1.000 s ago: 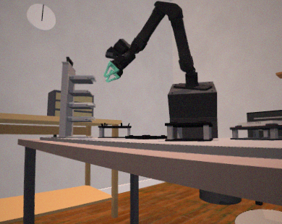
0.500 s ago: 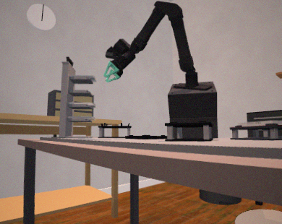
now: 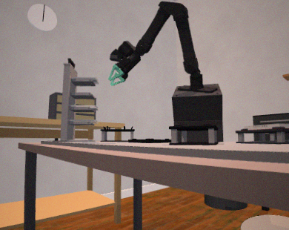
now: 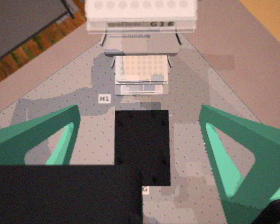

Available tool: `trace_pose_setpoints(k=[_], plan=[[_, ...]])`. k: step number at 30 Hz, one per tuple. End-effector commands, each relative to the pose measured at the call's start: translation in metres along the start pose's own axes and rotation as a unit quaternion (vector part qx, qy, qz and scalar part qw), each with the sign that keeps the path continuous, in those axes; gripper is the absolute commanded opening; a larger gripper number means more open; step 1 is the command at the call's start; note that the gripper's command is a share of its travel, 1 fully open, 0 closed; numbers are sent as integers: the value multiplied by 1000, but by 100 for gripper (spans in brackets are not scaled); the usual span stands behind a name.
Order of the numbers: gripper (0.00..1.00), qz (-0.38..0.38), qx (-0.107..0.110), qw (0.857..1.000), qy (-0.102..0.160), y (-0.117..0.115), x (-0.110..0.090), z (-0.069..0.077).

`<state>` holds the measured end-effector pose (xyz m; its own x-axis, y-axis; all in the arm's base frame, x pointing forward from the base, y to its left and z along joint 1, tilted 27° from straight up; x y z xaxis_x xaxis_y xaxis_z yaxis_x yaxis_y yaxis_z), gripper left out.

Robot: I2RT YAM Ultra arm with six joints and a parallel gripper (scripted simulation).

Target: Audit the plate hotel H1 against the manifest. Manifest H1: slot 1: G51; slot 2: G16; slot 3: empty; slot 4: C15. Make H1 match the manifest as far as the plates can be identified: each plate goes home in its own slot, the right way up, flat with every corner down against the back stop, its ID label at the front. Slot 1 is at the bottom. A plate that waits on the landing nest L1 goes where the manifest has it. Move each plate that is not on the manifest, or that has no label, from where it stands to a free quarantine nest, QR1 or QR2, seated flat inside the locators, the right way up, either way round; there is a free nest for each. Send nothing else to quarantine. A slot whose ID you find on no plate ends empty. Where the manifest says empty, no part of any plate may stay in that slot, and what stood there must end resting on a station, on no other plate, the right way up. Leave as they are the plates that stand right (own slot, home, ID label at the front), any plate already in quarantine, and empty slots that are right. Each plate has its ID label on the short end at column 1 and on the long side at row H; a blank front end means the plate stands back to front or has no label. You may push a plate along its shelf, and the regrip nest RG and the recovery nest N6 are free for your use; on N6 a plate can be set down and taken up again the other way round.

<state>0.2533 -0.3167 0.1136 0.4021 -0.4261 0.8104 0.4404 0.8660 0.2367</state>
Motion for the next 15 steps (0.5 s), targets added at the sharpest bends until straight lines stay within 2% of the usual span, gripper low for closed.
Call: trace_pose_setpoints(k=[1,9,15], plan=[[100,11,-8,1000,-19,-4,9,10],[100,11,-8,1000,-18,-1,0,19],[100,11,-8,1000,-18,-1,-1,20]])
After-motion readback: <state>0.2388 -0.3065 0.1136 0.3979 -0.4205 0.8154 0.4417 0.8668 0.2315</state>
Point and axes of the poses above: the point where the finger pads meet when closed, its own z axis back along the fingers, its own y axis across the jaws, x = y × z, the point moved 4 cm from there along z, back along the fingers, and after that the axes turned 15 degrees about z, right-handed, at the moved point
